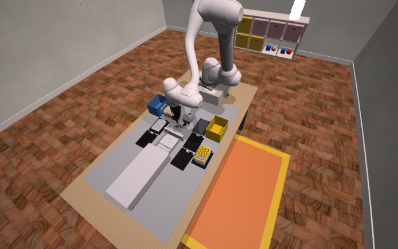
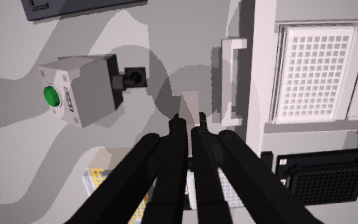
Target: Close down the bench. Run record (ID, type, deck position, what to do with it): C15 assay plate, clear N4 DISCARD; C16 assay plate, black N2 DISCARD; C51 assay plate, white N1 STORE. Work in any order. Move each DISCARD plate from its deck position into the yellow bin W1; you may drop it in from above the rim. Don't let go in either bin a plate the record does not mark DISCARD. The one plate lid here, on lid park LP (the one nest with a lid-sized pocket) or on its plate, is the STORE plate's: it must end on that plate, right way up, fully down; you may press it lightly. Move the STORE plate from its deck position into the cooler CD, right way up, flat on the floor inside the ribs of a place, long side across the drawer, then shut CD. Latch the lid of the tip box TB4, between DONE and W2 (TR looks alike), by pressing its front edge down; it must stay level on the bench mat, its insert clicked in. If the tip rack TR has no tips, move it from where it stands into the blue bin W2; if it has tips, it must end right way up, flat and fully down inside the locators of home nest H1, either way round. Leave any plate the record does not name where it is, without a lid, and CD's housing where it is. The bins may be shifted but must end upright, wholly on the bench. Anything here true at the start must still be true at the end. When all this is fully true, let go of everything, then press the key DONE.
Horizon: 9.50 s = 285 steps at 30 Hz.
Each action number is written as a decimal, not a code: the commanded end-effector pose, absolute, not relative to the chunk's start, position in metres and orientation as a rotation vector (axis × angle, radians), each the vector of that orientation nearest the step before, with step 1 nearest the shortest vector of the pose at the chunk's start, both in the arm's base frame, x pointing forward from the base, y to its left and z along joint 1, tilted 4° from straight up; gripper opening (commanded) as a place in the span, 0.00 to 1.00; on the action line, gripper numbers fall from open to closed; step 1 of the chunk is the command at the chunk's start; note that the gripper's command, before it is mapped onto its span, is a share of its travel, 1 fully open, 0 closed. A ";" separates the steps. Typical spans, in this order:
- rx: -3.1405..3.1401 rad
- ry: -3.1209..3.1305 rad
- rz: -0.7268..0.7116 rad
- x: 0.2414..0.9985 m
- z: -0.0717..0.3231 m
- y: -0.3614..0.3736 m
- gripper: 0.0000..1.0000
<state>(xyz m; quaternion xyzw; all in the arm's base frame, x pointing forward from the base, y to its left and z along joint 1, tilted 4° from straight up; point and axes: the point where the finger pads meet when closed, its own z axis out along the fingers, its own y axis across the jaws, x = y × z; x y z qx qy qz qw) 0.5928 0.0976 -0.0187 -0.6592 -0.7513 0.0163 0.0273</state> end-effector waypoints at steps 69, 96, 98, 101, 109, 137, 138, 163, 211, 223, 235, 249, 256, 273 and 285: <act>-2.039 -2.319 0.046 0.588 -0.084 0.096 0.00; -2.039 -2.319 0.046 0.587 -0.108 0.096 0.00; -2.039 -2.319 0.046 0.587 -0.108 0.096 0.00; -2.039 -2.319 0.046 0.587 -0.108 0.096 0.00; -2.039 -2.319 0.046 0.587 -0.108 0.096 0.00; -2.039 -2.319 0.046 0.587 -0.108 0.096 0.00; -2.039 -2.319 0.046 0.587 -0.108 0.096 0.00; -2.039 -2.319 0.046 0.607 -0.109 0.099 0.00; -2.039 -2.319 0.046 0.657 -0.112 0.106 0.00; -2.039 -2.319 0.046 0.662 -0.113 0.106 0.00; -2.039 -2.319 0.046 0.662 -0.113 0.106 0.00; -2.039 -2.319 0.046 0.662 -0.113 0.106 0.00; -2.039 -2.319 0.046 0.662 -0.113 0.106 0.00; -2.039 -2.319 0.046 0.674 -0.113 0.108 0.00; -2.039 -2.319 0.046 0.687 -0.114 0.109 0.00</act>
